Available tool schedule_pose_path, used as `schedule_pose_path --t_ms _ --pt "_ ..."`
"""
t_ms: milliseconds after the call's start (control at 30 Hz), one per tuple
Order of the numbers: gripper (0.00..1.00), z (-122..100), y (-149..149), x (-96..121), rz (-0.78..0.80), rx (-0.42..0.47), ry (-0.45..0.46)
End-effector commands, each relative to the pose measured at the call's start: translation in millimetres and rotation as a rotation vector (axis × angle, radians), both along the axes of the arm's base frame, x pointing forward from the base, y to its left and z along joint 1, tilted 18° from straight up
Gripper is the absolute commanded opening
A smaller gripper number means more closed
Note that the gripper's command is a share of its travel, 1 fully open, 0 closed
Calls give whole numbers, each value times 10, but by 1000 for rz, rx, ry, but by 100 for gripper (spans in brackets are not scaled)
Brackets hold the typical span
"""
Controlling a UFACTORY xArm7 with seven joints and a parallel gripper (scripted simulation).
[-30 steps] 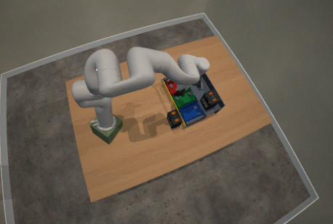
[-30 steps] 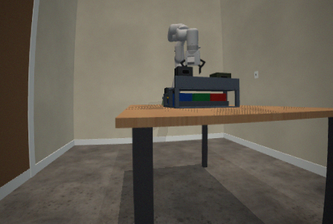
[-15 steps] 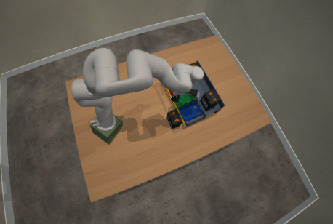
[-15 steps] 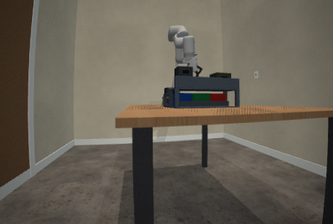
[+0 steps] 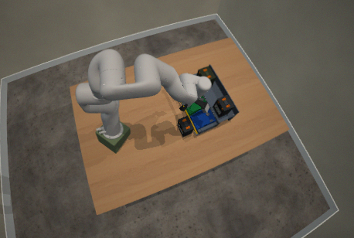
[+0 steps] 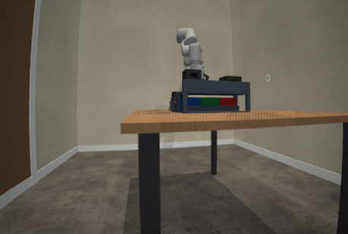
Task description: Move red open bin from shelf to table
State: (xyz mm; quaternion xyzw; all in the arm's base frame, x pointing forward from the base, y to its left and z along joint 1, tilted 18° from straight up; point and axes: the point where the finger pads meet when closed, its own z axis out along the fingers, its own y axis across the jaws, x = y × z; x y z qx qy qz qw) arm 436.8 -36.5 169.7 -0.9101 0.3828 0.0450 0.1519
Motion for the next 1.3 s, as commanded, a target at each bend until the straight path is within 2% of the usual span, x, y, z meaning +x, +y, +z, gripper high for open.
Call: schedule_pose_path --t_ms 0,267,433,833,1000,1267 --pt "100 -128 -2 58 -79 -9 -23" --pt "100 -128 -2 58 -79 -9 -23" --pt "100 -34 4 54 -337 -12 -24" --pt "100 -34 4 54 -337 -12 -24" --pt "100 19 9 51 -591 -14 -22" --pt "100 19 9 51 -591 -14 -22"
